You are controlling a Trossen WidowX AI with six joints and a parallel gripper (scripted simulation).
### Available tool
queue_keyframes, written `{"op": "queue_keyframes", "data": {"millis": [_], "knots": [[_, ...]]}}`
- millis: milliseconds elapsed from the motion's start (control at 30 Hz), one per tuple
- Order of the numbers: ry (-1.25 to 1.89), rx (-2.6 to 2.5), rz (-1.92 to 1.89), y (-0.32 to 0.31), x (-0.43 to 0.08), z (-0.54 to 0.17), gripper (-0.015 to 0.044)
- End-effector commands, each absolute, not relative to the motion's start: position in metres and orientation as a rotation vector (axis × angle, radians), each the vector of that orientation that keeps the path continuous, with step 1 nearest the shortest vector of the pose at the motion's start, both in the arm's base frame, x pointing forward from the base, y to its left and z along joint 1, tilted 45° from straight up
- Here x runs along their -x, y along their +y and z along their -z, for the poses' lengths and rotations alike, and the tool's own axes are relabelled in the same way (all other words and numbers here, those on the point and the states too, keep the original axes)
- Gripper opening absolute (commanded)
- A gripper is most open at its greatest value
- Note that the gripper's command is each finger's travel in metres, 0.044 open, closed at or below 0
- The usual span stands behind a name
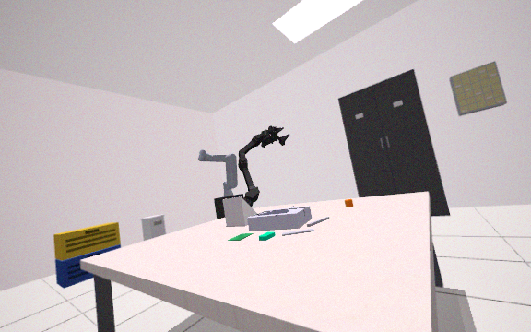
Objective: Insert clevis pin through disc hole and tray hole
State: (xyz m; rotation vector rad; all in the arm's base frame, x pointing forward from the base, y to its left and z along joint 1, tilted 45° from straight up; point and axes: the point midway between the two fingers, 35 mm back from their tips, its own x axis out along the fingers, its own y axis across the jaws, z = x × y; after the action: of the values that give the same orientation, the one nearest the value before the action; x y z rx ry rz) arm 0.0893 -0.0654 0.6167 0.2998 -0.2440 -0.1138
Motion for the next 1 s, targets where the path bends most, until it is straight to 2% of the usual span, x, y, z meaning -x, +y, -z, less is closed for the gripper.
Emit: {"op": "queue_keyframes", "data": {"millis": [0, 100, 267, 467, 733, 967], "knots": [[-0.242, -0.298, 0.113, -0.064, -0.09, -0.616, 0.0374], [-0.21, -0.27, 0.099, -0.051, -0.103, -0.611, 0.0295], [-0.07, -0.186, 0.052, -0.007, -0.152, -0.579, 0.0164], [0.109, -0.192, 0.036, 0.021, -0.208, -0.531, 0.016], [0.494, -0.226, -0.025, 0.049, -0.279, -0.421, 0.016], [0.874, -0.395, -0.041, 0.05, -0.306, -0.31, 0.016]]}}
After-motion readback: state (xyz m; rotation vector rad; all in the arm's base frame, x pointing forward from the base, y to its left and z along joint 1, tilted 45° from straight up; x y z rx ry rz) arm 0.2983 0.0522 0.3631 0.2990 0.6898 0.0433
